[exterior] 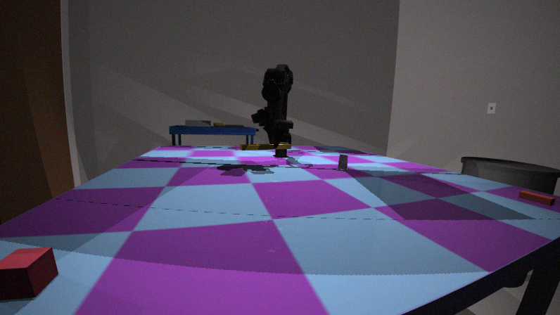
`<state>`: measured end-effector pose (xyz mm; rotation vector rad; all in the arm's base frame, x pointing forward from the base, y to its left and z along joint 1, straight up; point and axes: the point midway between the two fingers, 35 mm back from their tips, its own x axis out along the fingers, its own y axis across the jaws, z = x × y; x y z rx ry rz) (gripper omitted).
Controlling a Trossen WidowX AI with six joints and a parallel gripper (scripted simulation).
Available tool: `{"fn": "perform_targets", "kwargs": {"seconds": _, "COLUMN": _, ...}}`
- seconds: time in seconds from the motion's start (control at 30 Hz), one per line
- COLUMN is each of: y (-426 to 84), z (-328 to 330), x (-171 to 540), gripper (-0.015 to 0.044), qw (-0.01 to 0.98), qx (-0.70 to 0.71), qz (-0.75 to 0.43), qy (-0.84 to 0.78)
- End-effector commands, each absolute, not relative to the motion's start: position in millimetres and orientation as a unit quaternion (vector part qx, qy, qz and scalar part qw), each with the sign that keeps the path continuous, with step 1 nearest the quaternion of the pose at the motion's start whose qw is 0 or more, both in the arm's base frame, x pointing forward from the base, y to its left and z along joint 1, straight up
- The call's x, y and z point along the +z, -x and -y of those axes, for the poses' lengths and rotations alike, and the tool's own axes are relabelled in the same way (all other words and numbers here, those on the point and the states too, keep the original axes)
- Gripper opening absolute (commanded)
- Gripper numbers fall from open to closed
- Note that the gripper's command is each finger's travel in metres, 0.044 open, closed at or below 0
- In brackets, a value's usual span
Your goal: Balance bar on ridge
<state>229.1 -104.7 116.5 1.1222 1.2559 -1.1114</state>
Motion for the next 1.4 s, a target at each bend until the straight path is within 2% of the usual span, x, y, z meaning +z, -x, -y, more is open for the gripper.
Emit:
{"fn": "perform_targets", "kwargs": {"seconds": 0.0, "y": -229, "z": 105, "x": 129, "gripper": 0.0000, "qw": 0.537, "qx": -0.466, "qz": -0.521, "qy": -0.472}}
{"fn": "perform_targets", "kwargs": {"seconds": 0.4, "y": -226, "z": 102, "x": 154, "gripper": 0.0000, "qw": 0.538, "qx": -0.465, "qz": -0.522, "qy": -0.471}}
{"fn": "perform_targets", "kwargs": {"seconds": 1.37, "y": -280, "z": 29, "x": 160, "gripper": 0.0000, "qw": 0.588, "qx": -0.400, "qz": -0.571, "qy": -0.409}}
